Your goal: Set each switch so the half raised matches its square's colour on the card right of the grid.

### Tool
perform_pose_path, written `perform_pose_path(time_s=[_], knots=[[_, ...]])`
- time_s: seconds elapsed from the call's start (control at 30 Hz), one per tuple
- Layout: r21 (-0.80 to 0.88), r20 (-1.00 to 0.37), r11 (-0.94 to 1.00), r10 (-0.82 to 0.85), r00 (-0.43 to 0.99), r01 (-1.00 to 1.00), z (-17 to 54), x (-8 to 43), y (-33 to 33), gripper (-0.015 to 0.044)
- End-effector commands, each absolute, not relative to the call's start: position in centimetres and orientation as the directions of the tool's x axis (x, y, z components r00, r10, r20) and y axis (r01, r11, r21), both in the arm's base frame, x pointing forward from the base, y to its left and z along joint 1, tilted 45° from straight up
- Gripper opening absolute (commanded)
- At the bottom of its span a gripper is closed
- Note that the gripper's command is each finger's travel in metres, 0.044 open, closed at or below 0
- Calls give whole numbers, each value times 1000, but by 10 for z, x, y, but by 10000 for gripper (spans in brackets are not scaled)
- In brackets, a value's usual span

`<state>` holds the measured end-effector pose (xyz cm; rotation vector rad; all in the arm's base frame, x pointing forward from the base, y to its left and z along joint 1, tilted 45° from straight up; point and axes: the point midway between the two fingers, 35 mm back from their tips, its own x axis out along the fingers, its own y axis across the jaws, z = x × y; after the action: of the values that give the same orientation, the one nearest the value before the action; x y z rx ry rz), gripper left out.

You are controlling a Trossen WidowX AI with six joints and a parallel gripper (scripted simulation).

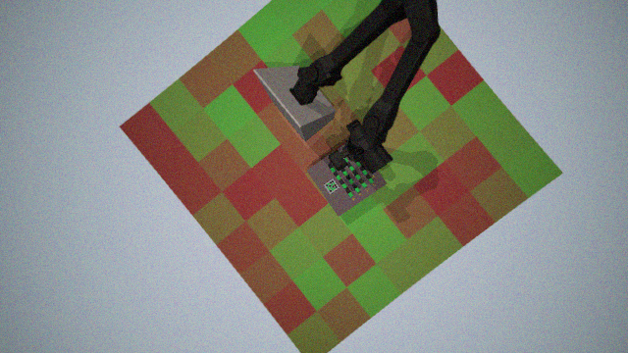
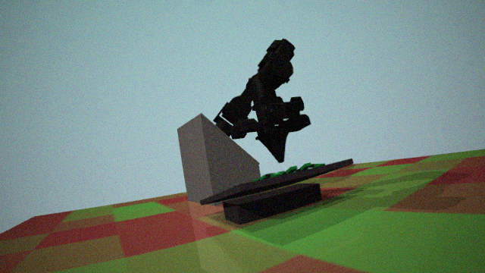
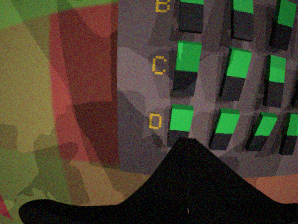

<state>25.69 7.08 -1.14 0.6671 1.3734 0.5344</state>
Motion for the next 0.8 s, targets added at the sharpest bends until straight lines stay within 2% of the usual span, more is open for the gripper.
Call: perform_pose_path(time_s=[0.0, 0.77], knots=[[706, -705, 707, 697, 133, 40, -15, 258, 74, 0], [707, -704, 706, 697, 133, 40, -31, 261, 90, 0]])
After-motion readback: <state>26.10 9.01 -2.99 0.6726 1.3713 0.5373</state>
